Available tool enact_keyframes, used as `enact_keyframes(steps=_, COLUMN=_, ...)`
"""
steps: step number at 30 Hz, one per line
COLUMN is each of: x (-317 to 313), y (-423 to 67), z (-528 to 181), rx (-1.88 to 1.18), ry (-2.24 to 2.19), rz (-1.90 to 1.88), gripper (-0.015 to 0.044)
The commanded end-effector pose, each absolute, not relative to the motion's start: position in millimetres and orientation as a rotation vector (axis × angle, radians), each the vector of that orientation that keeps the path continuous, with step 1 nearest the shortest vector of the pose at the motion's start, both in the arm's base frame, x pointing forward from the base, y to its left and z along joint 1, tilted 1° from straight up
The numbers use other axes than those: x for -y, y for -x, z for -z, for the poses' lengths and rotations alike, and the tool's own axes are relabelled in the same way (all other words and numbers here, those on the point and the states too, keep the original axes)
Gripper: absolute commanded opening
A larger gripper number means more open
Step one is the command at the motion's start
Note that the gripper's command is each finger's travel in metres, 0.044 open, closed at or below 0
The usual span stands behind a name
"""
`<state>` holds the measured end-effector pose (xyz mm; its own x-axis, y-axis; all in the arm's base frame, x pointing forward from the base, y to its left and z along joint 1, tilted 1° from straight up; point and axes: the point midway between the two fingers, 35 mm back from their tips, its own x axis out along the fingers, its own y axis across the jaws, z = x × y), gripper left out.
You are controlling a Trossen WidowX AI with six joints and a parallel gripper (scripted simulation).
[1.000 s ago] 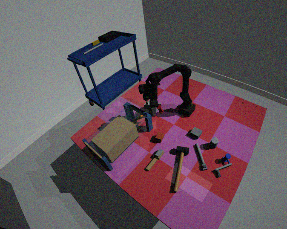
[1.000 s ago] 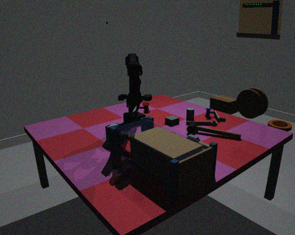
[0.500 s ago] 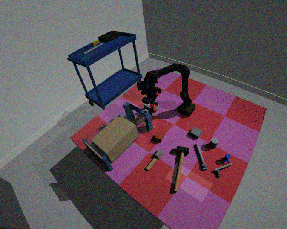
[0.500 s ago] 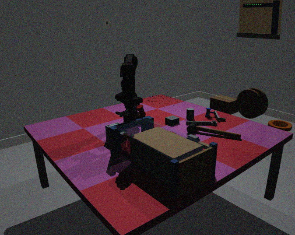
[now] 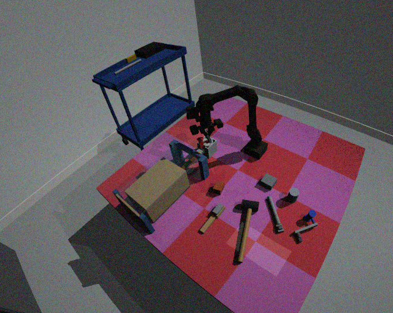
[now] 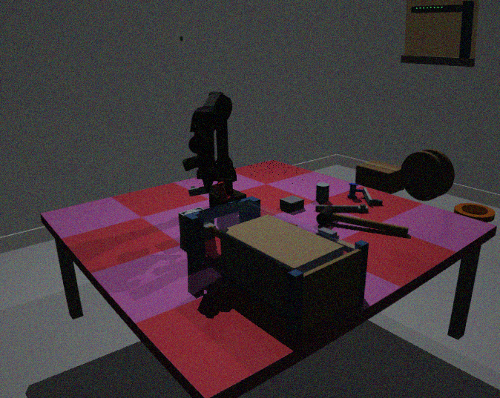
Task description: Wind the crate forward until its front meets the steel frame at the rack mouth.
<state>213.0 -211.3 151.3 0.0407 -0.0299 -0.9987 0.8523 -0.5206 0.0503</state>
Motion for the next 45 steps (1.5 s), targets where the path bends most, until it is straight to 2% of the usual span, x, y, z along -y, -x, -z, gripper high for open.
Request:
enact_keyframes(steps=1, x=219.8, y=-205.7, z=-152.1, rx=-0.720, ry=-1.739, rz=1.695, gripper=0.0000)
enact_keyframes(steps=15, x=241.0, y=-182.2, z=-149.0, rx=-0.290, ry=-2.075, rz=2.037, gripper=0.0000)
enact_keyframes(steps=26, x=240.4, y=-182.8, z=-148.5, rx=-0.268, ry=-2.056, rz=2.010, gripper=0.0000)
enact_keyframes(steps=45, x=240.3, y=-183.4, z=-148.0, rx=0.060, ry=-1.944, rz=1.811, gripper=0.0000)
